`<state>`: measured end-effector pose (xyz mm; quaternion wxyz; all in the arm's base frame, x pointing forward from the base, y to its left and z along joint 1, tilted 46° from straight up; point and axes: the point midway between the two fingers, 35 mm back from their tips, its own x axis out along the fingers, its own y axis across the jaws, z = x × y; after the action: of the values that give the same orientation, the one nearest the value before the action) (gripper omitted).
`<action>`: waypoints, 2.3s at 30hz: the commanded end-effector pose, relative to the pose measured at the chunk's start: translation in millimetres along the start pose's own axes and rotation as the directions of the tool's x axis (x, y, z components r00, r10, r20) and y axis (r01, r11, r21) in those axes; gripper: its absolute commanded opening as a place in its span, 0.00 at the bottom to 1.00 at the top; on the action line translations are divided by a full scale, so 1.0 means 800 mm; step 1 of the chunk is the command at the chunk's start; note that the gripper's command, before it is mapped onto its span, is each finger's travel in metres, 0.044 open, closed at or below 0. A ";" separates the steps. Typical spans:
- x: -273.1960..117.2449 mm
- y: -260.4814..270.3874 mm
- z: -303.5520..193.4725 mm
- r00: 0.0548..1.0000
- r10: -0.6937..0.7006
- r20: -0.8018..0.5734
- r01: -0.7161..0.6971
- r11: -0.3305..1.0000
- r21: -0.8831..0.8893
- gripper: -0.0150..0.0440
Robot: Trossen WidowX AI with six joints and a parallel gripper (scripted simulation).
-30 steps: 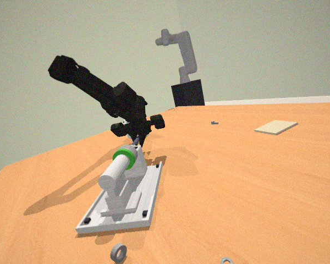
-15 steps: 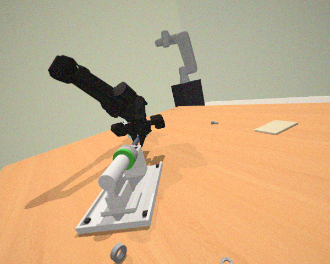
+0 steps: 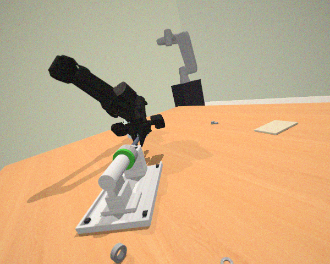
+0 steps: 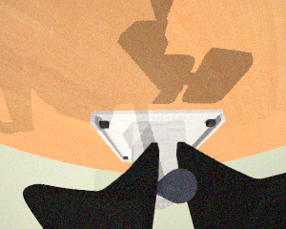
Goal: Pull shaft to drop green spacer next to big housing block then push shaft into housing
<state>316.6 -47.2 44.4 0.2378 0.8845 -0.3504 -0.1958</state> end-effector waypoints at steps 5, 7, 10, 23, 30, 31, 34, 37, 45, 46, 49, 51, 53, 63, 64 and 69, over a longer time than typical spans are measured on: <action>-0.002 0.000 0.002 1.000 -0.001 0.000 0.001 1.000 0.002 0.25; -0.002 0.000 0.002 1.000 -0.001 0.000 0.001 1.000 0.002 0.25; -0.003 0.000 0.002 1.000 -0.001 0.001 0.001 1.000 0.002 0.25; -0.004 0.000 0.004 1.000 -0.001 0.001 0.001 1.000 0.002 0.25; -0.004 0.000 0.004 1.000 -0.001 0.001 0.001 1.000 0.002 0.25; -0.004 0.000 0.004 1.000 -0.001 0.001 0.001 1.000 0.002 0.25; -0.005 0.000 0.005 1.000 -0.001 0.001 0.001 1.000 0.002 0.25; -0.005 0.000 0.005 1.000 -0.001 0.001 0.001 1.000 0.002 0.25; -0.006 0.000 0.005 1.000 -0.001 0.001 0.001 1.000 0.002 0.25; -0.006 0.000 0.006 1.000 -0.001 0.001 0.001 1.000 0.002 0.25; -0.006 0.000 0.006 1.000 -0.001 0.001 0.001 1.000 0.002 0.25; -0.006 0.000 0.006 1.000 -0.001 0.001 0.001 1.000 0.002 0.25; -0.006 0.000 0.006 1.000 -0.001 0.001 0.001 1.000 0.002 0.25; -0.007 0.000 0.007 1.000 -0.001 0.001 0.001 1.000 0.002 0.25; -0.007 0.000 0.007 1.000 -0.001 0.001 0.001 1.000 0.002 0.25; -0.008 0.000 0.008 1.000 -0.001 0.001 0.001 1.000 0.002 0.25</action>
<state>311.1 -45.1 41.4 0.2376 0.8846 -0.3502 -0.1957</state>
